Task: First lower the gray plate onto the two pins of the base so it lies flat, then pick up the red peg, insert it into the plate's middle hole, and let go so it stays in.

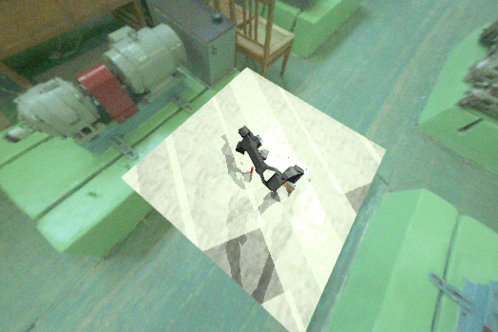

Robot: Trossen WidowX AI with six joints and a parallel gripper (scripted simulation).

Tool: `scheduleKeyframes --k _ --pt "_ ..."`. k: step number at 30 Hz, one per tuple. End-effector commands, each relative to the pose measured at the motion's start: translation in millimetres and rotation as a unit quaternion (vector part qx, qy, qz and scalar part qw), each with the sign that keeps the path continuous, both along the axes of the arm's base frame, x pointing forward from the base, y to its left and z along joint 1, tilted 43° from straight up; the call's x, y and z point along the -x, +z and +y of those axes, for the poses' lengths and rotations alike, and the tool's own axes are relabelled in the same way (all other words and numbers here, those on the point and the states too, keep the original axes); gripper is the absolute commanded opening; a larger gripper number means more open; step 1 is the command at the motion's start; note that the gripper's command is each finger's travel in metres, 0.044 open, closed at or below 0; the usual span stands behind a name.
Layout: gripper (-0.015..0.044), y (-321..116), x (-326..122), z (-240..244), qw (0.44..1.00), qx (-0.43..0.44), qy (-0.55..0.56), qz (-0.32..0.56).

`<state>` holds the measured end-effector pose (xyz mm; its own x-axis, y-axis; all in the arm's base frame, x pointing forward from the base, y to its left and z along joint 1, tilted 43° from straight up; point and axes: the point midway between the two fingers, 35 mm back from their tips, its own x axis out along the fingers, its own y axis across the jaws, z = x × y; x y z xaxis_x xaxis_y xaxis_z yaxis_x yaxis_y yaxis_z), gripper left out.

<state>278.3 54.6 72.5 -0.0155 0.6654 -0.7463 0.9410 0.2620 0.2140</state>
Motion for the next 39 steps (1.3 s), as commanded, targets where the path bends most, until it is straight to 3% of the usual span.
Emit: scheduleKeyframes --k 1,39 --pt "0.0440 15.5 33.1 23.8 0.998 -0.007 0.041 -0.037" --pt "0.0440 -35.0 40.6 71.4 0.998 -0.008 0.043 -0.039"
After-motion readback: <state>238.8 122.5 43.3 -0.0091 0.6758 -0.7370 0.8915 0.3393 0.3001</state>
